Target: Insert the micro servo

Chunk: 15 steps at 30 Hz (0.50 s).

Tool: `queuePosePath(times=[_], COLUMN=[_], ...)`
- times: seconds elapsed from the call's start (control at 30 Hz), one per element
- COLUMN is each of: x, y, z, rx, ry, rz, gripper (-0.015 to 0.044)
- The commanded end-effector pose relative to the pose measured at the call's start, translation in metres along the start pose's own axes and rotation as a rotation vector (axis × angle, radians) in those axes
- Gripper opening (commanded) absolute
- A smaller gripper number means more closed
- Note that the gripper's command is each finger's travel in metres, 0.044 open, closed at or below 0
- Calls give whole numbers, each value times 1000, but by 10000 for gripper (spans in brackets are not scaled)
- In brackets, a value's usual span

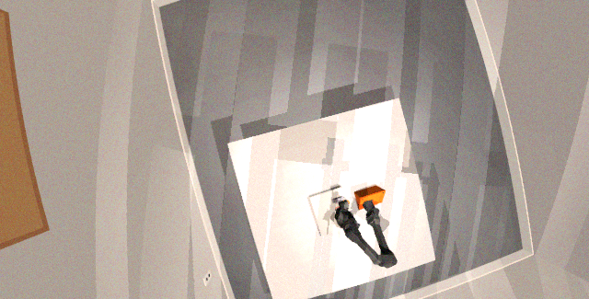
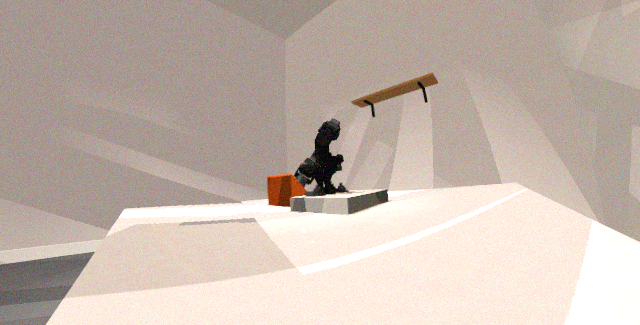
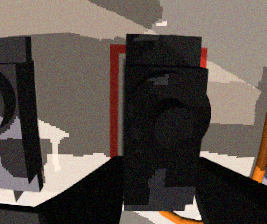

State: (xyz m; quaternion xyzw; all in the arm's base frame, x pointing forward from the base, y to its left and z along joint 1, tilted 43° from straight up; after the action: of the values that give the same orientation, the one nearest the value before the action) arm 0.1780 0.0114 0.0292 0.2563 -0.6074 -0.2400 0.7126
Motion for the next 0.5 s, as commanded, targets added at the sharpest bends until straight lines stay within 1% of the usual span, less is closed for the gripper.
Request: queuePosePath(times=[0.0, 0.4, 0.47], x=[-4, -13, -11], y=[0, 0, 0], z=[0, 0, 0], rx=[-5, -5, -5], ry=[-3, -3, -3], rz=[-2, -2, -2], gripper=[0, 0, 53])
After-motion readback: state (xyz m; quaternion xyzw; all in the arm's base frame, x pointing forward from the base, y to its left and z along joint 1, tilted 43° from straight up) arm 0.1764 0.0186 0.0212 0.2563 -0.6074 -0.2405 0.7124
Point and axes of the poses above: the point midway between the two fingers, 35 mm back from their tips, its own x axis back along the fingers, its own y axis across the jaws, z = x × y, the point moved 1 cm from there along x, back along the fingers, and after that the axes turned 14 degrees about -x, right-handed, at the moved point
